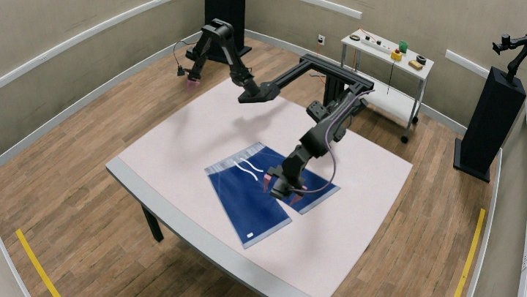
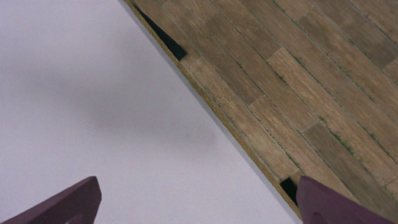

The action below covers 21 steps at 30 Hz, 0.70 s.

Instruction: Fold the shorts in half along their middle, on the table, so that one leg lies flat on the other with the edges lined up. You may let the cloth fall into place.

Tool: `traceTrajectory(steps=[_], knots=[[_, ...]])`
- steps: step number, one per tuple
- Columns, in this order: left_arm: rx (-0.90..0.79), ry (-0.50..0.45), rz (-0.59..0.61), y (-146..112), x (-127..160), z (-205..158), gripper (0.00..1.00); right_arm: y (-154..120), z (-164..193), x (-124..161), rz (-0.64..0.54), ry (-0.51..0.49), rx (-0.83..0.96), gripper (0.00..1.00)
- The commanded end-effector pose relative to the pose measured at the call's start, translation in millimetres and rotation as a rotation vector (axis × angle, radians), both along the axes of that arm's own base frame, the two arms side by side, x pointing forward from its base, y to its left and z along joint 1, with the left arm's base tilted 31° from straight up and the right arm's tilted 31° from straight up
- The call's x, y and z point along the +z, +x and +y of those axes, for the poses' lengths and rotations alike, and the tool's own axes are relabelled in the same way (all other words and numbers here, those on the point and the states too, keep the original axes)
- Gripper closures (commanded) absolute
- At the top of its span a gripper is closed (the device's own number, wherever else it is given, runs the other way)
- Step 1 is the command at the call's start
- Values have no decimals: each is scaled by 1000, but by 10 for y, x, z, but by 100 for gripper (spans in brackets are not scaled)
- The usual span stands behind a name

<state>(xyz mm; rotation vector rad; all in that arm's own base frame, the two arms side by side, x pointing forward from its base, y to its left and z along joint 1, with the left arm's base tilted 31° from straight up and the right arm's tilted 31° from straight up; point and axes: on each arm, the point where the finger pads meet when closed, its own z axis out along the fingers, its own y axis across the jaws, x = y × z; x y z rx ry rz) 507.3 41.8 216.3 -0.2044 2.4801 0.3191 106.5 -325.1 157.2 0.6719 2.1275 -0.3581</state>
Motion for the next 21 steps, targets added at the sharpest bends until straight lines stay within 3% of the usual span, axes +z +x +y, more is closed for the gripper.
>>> traceTrajectory(steps=[1,17,18,21], knots=[[-10,-1,-27,10,109,-46,0,-10,-18,59,-1,-19,-2,0],[-10,-1,-27,10,109,-46,0,-10,-18,59,-1,-19,-2,0],[29,-1,-24,-122,154,61,44,85,-8,12,0,13,25,44],[48,-20,-61,-102,189,31,44,187,53,29,25,27,45,44]])
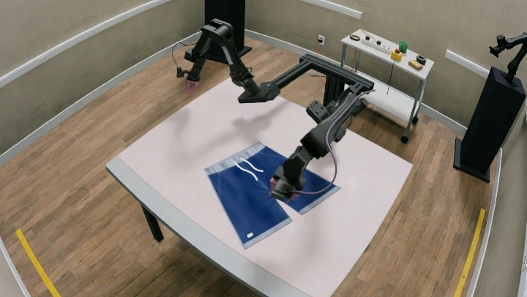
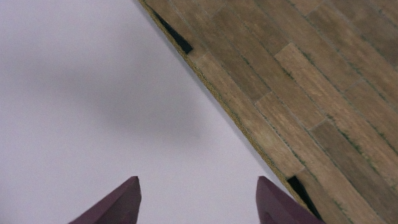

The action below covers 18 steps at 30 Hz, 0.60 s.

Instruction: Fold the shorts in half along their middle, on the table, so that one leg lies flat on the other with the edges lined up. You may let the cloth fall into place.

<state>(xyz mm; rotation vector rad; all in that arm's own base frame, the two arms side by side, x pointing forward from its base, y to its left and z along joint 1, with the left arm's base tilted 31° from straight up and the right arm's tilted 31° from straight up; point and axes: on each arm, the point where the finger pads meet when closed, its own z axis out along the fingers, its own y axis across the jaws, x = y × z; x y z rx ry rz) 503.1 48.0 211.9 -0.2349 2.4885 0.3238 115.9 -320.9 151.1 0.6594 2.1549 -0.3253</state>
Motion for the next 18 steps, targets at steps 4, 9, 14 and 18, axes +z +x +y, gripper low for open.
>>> traceTrajectory(steps=[4,9,14,18], knots=[[100,-47,-87,-178,214,91,44,365,192,-100,69,91,97,44],[203,-98,-121,-374,158,190,44,786,568,-286,188,186,237,44],[186,-126,-126,-379,110,96,44,917,658,-264,222,173,280,44],[303,-128,-118,-659,48,365,44,1185,1046,-452,307,239,417,44]])
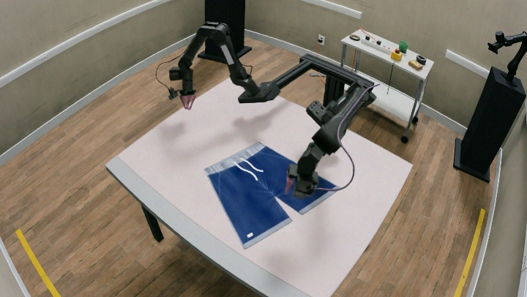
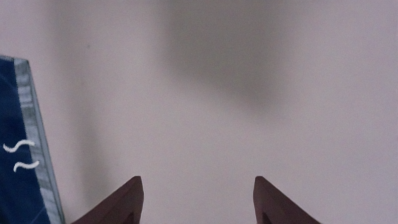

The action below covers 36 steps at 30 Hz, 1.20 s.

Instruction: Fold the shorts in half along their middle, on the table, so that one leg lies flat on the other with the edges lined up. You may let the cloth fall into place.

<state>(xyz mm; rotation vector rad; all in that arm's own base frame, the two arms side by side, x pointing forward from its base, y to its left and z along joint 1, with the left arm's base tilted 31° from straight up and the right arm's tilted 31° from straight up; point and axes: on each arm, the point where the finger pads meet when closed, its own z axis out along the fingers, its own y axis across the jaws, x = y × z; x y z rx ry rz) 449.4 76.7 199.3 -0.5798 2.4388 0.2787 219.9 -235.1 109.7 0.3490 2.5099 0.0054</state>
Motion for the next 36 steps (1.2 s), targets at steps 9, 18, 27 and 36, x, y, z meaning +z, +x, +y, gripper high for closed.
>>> traceTrajectory(steps=[9,18,27,36], knots=[[232,-80,-114,-496,8,250,44,639,943,-644,257,9,314,44],[311,-104,-102,-756,-139,336,44,678,1487,-970,384,-1,477,44],[475,-161,-145,-1142,-356,460,44,667,2268,-1355,561,-146,727,44],[495,-175,-176,-1200,-369,461,44,736,2482,-1397,571,-226,800,44]])
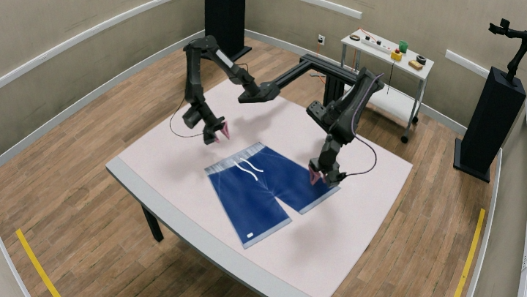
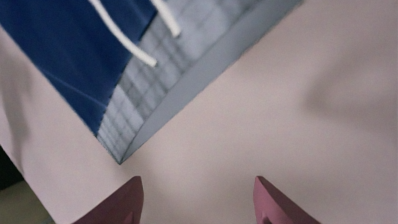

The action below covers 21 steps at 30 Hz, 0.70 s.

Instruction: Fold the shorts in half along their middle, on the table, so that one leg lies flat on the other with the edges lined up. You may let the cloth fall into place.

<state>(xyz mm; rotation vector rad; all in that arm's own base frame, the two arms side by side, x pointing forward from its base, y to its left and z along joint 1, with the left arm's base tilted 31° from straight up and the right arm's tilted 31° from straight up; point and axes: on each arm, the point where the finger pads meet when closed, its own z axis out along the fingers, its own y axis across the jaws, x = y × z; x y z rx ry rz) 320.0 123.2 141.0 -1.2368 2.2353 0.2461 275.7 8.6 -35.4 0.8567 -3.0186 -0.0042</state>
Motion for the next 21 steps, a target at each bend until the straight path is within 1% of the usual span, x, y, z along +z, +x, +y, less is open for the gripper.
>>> traceTrajectory(steps=[1,2,3,4,6,7,8,10,11,12,13,14,15,16,17,18,19,20,21], knots=[[24,12,-68,2,139,3,44,43,184,-24,7,-13,54,44],[34,8,-61,-36,98,14,44,89,205,-9,-12,-23,65,44],[60,0,-41,-128,41,43,44,-119,240,-138,42,-46,96,44],[73,-4,-47,-154,24,45,44,-87,289,-142,35,-62,118,44],[109,-13,-68,-203,-11,66,44,-126,407,-191,44,-97,172,44],[127,-19,-74,-245,-39,71,44,-210,451,-245,62,-123,204,44],[150,-25,-80,-293,-70,82,44,-199,527,-260,56,-148,239,44],[150,-25,-80,-293,-70,82,44,-199,527,-260,56,-148,239,44],[121,-18,-119,-167,47,48,44,-1,483,-137,-8,-143,203,44],[133,-25,-84,-284,-78,36,44,-107,602,-234,30,-146,254,44],[144,-28,-87,-312,-95,43,44,-131,643,-254,33,-158,275,44],[185,-32,-83,-411,-129,106,44,-361,646,-360,87,-191,319,44],[203,-37,-90,-448,-156,108,44,-430,676,-392,99,-219,351,44],[224,-42,-101,-484,-182,117,44,-454,732,-415,97,-245,386,44],[184,-30,-145,-319,-42,101,44,-165,720,-288,22,-216,328,44],[189,-34,-105,-417,-132,91,44,-332,798,-353,76,-207,373,44],[197,-37,-100,-452,-169,91,44,-289,837,-344,54,-214,383,44],[225,-44,-78,-551,-237,116,44,-366,865,-401,66,-236,414,44],[238,-48,-83,-578,-258,115,44,-473,848,-446,85,-262,439,44]])
